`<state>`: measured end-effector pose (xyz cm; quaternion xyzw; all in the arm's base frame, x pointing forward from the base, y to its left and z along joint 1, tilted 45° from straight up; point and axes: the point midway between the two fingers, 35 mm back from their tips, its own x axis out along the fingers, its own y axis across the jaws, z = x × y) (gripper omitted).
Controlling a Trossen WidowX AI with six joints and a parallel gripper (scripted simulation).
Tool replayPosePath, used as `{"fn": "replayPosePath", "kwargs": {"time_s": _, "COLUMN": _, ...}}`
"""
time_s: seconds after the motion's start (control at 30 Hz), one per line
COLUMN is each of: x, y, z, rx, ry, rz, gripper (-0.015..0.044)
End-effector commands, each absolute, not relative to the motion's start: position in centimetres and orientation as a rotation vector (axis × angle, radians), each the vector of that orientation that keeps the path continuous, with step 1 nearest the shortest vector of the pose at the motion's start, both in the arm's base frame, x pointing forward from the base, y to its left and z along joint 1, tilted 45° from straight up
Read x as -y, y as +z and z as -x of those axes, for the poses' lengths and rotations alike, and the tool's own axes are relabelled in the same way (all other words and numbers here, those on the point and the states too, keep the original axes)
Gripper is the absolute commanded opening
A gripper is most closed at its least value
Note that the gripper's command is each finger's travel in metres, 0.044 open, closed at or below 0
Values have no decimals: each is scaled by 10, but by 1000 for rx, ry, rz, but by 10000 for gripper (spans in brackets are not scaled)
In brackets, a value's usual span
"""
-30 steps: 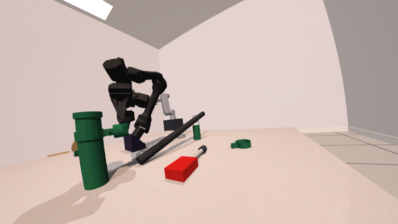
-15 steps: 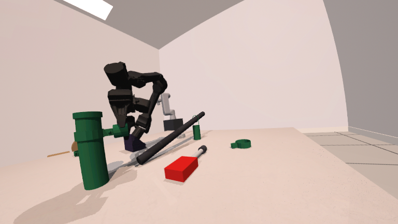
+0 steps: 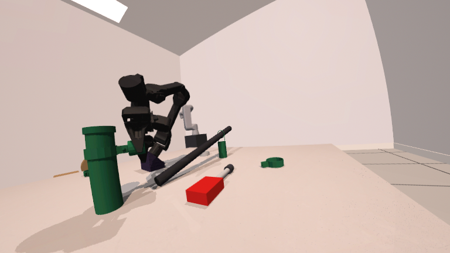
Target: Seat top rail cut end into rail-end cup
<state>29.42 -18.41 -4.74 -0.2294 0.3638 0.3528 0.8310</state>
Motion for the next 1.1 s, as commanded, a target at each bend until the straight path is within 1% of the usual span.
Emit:
{"fn": "replayPosePath", "kwargs": {"time_s": 0.0, "x": 184, "y": -48, "z": -295, "rx": -770, "ry": 745, "rz": 482, "gripper": 256}}
{"fn": "replayPosePath", "kwargs": {"time_s": 0.13, "x": 184, "y": -48, "z": -295, "rx": -770, "ry": 745, "rz": 482, "gripper": 151}}
{"fn": "replayPosePath", "kwargs": {"time_s": 0.3, "x": 184, "y": -48, "z": -295, "rx": -770, "ry": 745, "rz": 482, "gripper": 118}}
{"fn": "replayPosePath", "kwargs": {"time_s": 0.43, "x": 183, "y": -47, "z": -293, "rx": -750, "ry": 758, "rz": 497, "gripper": 13}}
{"fn": "replayPosePath", "kwargs": {"time_s": 0.47, "x": 183, "y": -47, "z": -291, "rx": -740, "ry": 764, "rz": 505, "gripper": 0}}
{"fn": "replayPosePath", "kwargs": {"time_s": 1.07, "x": 179, "y": -44, "z": -278, "rx": -618, "ry": 834, "rz": 595, "gripper": 0}}
